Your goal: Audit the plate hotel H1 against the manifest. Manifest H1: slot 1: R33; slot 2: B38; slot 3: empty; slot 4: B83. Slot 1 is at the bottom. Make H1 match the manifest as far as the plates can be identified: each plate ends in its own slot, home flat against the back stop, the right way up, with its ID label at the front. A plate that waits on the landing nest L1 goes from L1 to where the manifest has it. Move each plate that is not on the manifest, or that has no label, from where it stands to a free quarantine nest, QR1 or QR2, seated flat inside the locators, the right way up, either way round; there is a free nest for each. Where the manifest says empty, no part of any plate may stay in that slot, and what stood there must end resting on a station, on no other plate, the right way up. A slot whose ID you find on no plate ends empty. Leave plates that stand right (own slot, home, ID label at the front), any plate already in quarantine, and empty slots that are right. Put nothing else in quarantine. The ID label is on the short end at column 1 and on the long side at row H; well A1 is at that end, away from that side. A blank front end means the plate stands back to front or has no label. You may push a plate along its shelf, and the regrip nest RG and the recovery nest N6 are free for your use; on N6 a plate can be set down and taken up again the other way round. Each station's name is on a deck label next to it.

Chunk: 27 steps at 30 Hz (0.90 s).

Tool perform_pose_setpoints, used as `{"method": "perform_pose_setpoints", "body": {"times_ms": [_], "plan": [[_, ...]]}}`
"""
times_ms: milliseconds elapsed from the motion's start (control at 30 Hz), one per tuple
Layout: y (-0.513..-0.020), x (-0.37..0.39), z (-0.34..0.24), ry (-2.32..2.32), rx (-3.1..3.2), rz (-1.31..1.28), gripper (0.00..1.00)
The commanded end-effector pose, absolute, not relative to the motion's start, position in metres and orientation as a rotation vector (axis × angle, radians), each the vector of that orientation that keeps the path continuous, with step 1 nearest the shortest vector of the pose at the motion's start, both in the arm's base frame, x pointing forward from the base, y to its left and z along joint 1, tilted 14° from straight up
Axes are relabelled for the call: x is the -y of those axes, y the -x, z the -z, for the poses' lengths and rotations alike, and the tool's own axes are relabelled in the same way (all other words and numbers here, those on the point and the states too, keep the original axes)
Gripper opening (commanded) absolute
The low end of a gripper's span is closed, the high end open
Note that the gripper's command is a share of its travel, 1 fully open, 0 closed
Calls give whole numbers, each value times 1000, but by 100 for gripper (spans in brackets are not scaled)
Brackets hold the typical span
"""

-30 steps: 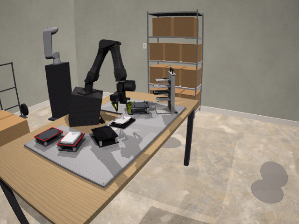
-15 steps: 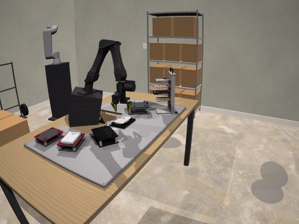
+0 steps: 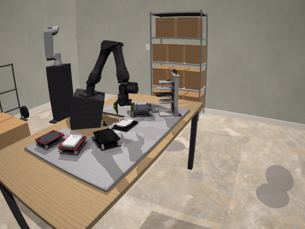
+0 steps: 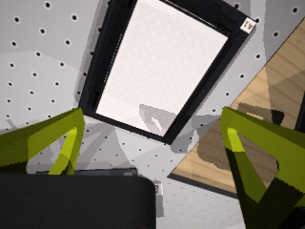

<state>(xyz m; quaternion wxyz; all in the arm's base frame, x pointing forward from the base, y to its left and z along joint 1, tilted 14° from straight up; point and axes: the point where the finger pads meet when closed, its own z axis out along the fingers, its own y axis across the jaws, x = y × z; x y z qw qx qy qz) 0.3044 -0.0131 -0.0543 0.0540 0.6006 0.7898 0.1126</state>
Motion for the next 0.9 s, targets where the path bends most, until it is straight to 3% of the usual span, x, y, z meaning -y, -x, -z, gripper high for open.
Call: {"method": "perform_pose_setpoints", "body": {"times_ms": [0,867], "plan": [[-294,12,57,-1702,-2501,-307,100],[-294,12,57,-1100,-2775,-264,100]]}}
